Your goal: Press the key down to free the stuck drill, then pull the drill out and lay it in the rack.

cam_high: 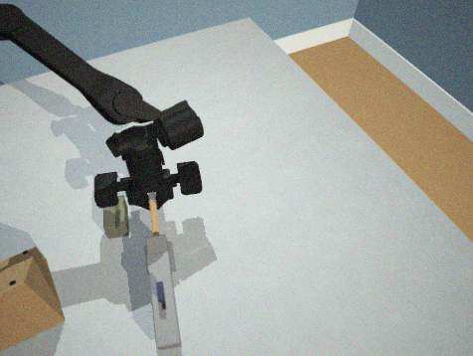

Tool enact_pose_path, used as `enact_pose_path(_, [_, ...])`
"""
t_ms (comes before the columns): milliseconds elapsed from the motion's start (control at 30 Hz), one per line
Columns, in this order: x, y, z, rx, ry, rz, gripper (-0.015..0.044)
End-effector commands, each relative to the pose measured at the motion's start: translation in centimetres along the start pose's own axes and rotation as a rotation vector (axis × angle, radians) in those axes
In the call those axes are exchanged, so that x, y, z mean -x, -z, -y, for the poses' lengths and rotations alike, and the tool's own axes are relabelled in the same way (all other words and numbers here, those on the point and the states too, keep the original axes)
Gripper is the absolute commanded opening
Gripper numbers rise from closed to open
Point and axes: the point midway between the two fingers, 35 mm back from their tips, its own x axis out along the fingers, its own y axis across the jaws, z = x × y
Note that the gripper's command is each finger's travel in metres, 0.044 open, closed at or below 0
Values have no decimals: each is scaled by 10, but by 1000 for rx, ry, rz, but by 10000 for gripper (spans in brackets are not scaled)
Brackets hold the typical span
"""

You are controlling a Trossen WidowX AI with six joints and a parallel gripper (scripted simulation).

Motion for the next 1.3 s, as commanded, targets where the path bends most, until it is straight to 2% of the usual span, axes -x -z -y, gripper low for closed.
enact_pose_path(0, [1,-7,1,0,3,0,0])
enact_pose_path(667, [4,-35,0,0,3,2,0])
enact_pose_path(1267, [17,-32,-2,0,3,1,0])
